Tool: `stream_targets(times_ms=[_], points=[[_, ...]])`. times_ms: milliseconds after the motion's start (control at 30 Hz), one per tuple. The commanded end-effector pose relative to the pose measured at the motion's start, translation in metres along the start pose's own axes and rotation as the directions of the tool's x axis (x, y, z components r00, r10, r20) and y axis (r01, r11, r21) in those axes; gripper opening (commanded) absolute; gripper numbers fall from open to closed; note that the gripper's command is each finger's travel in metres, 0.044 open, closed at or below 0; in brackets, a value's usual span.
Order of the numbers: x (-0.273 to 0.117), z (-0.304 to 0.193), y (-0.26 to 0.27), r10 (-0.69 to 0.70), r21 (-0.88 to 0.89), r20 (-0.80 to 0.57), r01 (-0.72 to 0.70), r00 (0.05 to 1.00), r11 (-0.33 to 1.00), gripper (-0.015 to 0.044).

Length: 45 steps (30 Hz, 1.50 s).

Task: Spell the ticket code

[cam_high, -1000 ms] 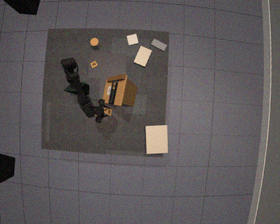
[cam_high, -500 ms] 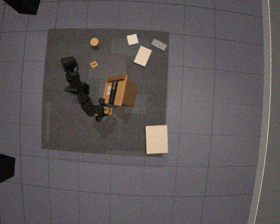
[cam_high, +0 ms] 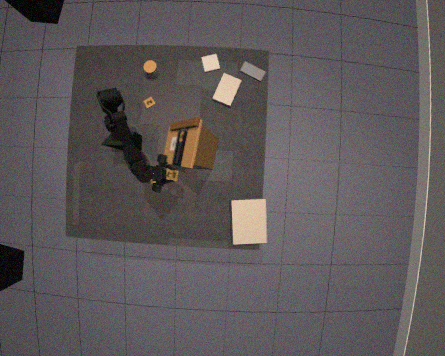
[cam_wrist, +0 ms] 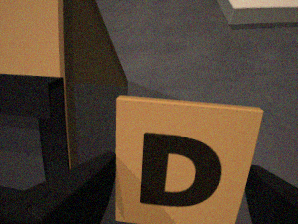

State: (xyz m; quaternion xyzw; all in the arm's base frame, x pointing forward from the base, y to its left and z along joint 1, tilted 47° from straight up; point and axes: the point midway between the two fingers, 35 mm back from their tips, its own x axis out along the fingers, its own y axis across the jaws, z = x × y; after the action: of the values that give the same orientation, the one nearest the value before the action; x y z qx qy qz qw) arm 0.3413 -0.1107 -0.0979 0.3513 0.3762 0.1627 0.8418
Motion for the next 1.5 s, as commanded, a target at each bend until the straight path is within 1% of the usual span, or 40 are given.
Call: stream_targets(times_ms=[0,1467], points=[[0.000,0.001,0.002,-0.006,0.000,0.001,0.006,1.000,1.000,0.0000],[0.000,0.000,0.024,-0.004,0.001,0.001,0.004,1.000,1.000,0.0000]])
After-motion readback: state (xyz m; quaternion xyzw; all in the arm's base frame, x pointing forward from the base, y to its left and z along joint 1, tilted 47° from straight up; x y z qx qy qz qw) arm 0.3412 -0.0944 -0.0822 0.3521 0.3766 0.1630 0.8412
